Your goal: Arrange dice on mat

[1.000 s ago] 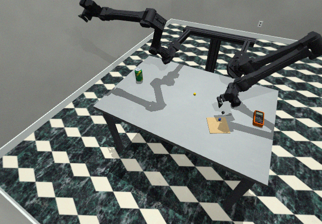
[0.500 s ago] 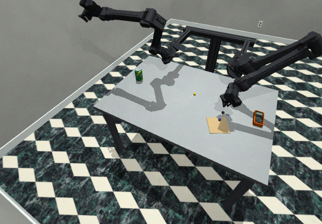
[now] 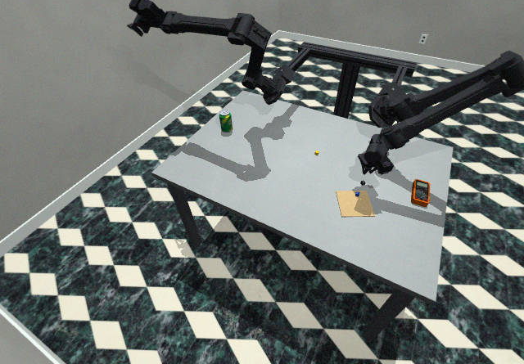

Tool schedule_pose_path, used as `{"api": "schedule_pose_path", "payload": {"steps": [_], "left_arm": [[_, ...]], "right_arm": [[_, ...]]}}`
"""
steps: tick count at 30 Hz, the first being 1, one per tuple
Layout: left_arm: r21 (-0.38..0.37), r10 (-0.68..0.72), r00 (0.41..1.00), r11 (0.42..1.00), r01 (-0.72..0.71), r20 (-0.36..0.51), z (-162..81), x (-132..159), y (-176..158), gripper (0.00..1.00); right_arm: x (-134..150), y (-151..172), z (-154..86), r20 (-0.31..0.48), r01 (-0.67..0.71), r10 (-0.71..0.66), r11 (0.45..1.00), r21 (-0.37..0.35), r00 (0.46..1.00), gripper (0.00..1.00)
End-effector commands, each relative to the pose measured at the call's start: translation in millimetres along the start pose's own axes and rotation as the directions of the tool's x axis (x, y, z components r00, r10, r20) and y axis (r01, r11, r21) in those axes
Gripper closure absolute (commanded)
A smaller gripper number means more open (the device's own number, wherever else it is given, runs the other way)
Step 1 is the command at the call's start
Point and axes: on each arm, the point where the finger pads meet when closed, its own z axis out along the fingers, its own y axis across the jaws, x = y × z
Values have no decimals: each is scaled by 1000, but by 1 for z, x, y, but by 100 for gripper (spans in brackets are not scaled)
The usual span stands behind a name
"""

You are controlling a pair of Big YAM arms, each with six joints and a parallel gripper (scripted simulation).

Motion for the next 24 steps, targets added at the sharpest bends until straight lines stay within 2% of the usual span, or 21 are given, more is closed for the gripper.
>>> {"api": "schedule_pose_path", "payload": {"steps": [1, 24], "left_arm": [[-7, -17, 1000, 1000, 17, 2, 2, -1, 3, 70], [-11, 1, 1000, 1000, -2, -5, 10, 2, 3, 70]], "right_arm": [[-42, -5, -3, 63, -1, 0, 1000, 11, 998, 0], [-42, -5, -3, 63, -1, 0, 1000, 11, 998, 0]]}}
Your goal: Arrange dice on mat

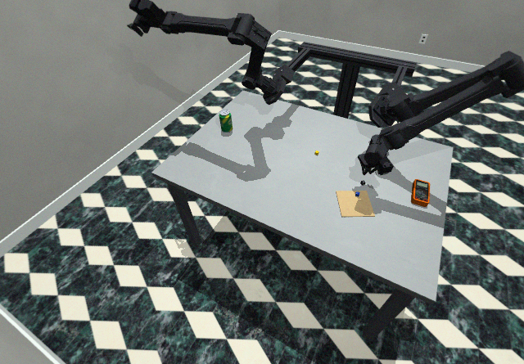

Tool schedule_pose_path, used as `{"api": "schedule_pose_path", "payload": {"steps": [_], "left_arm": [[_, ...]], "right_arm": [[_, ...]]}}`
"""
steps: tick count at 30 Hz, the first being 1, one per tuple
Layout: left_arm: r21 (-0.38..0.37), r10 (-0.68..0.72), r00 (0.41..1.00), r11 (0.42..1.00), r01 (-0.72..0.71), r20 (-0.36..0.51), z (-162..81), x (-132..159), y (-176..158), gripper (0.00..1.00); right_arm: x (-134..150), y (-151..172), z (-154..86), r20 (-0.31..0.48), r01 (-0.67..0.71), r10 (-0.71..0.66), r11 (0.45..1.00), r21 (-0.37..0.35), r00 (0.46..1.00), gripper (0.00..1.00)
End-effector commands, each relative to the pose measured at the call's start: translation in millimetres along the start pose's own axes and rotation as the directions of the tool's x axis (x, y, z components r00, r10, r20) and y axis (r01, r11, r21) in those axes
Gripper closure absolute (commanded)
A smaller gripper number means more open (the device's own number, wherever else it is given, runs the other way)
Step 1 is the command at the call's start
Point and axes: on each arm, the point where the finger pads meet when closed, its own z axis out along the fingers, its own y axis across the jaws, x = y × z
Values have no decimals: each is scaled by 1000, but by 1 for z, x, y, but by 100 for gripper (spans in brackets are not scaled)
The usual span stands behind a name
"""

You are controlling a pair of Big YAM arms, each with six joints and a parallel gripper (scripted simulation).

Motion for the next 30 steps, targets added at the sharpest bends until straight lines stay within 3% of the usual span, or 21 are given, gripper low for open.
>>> {"api": "schedule_pose_path", "payload": {"steps": [1, 30], "left_arm": [[-11, 6, 1000, 1000, -6, -7, 7, 3, 4, 70], [-12, 8, 1000, 1000, -9, -9, 42, 6, 5, 70]], "right_arm": [[-42, -5, -3, 63, -1, 0, 1000, 11, 998, 0], [-42, -5, -3, 63, -1, 0, 1000, 11, 998, 0]]}}
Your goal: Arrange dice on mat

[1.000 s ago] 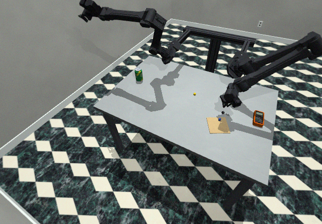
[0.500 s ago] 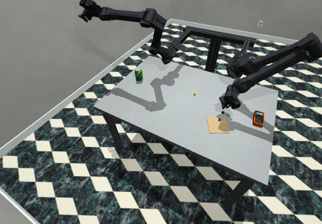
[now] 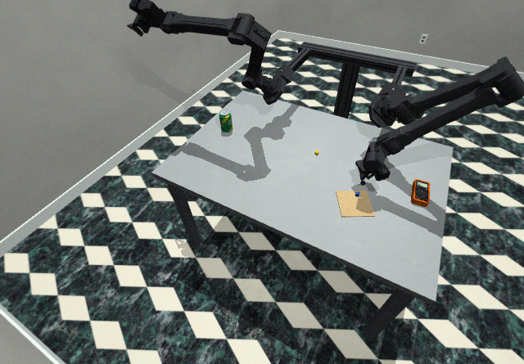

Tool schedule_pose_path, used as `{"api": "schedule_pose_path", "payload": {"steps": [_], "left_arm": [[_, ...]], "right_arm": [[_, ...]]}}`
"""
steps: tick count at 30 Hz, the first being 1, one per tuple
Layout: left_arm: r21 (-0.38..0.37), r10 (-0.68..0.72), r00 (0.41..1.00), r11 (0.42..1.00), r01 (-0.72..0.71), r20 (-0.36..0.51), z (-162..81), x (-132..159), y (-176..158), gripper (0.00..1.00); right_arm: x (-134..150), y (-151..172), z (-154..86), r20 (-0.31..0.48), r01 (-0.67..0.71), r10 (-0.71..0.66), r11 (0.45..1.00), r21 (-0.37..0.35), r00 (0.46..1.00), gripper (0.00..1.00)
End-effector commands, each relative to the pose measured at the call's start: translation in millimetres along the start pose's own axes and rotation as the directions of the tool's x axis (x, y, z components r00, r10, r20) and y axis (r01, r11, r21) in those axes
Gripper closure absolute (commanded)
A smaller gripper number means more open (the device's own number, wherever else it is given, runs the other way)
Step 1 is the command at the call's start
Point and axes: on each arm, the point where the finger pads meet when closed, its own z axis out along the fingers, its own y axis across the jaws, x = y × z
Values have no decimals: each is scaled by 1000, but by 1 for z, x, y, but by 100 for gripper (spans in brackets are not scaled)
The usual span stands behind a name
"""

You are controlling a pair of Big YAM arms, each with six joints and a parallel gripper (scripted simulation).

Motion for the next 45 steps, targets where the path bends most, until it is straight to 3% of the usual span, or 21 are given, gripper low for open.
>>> {"api": "schedule_pose_path", "payload": {"steps": [1, 45], "left_arm": [[-9, 14, 1000, 1000, -14, -6, 6, 4, 5, 70], [-7, 7, 1000, 1000, -7, -2, 13, 3, 5, 70]], "right_arm": [[-42, -5, -3, 63, -1, 0, 1000, 11, 998, 0], [-42, -5, -3, 63, -1, 0, 1000, 11, 998, 0]]}}
